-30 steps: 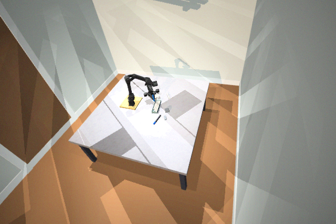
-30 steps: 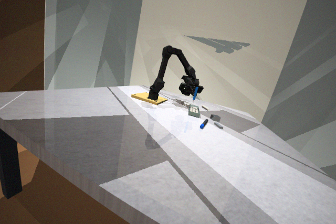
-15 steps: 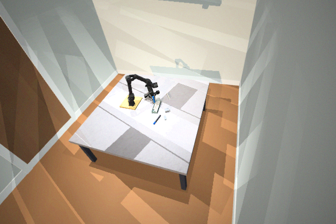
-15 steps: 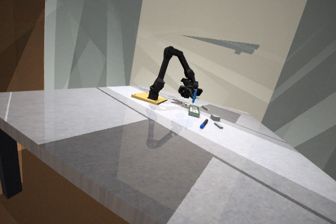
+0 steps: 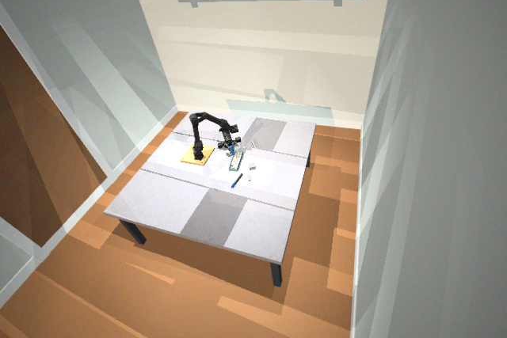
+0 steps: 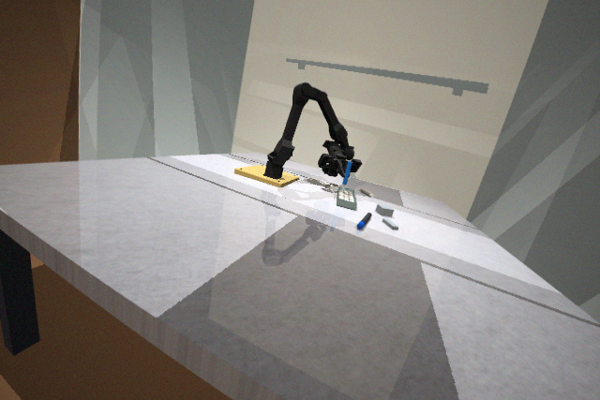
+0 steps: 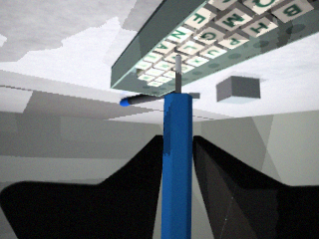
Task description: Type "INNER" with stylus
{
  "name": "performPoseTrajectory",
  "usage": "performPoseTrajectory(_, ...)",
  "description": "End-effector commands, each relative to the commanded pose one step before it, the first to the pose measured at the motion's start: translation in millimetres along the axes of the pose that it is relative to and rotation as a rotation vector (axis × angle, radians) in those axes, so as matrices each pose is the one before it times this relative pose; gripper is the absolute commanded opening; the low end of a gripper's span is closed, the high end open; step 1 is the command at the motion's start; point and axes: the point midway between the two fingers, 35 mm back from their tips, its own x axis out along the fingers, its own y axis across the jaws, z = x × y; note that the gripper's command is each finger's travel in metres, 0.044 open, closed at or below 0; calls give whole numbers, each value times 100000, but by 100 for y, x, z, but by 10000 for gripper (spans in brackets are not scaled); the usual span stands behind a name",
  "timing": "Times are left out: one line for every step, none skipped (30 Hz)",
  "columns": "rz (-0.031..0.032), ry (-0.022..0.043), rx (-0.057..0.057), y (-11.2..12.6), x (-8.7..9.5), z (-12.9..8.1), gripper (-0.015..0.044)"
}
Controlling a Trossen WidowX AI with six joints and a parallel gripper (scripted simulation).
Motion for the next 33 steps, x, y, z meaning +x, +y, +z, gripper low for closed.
performPoseTrajectory(348,435,-1292,161,171,202,81)
performPoseTrajectory(0,0,0,0,29,51,81)
performPoseTrajectory(0,0,0,0,25,44,81)
performPoseTrajectory(0,0,0,0,26,45,81)
performPoseTrajectory(0,0,0,0,10,18,81)
performPoseTrajectory(0,0,0,0,17,29,81)
performPoseTrajectory(0,0,0,0,23,40,81)
performPoseTrajectory(0,0,0,0,11,19,81)
performPoseTrajectory(0,0,0,0,17,30,81)
performPoseTrajectory(0,0,0,0,22,40,81)
performPoseTrajectory(0,0,0,0,10,18,81)
performPoseTrajectory(0,0,0,0,17,29,81)
performPoseTrajectory(0,0,0,0,23,40,81)
performPoseTrajectory(0,0,0,0,10,18,81)
performPoseTrajectory(0,0,0,0,17,29,81)
performPoseTrajectory(0,0,0,0,23,40,81)
performPoseTrajectory(0,0,0,0,10,18,81)
performPoseTrajectory(0,0,0,0,17,29,81)
performPoseTrajectory(0,0,0,0,23,40,81)
performPoseTrajectory(0,0,0,0,10,18,81)
performPoseTrajectory(0,0,0,0,17,29,81)
performPoseTrajectory(0,0,0,0,23,40,81)
performPoseTrajectory(0,0,0,0,10,18,81)
performPoseTrajectory(0,0,0,0,0,0,81)
performPoseTrajectory(0,0,0,0,0,0,81)
performPoseTrajectory(0,0,0,0,0,0,81)
performPoseTrajectory(0,0,0,0,11,19,81)
performPoseTrajectory(0,0,0,0,14,24,81)
performPoseTrajectory(0,0,0,0,17,30,81)
performPoseTrajectory(0,0,0,0,20,35,81)
performPoseTrajectory(0,0,0,0,26,46,81)
performPoseTrajectory(0,0,0,0,12,20,81)
performPoseTrajectory(0,0,0,0,17,30,81)
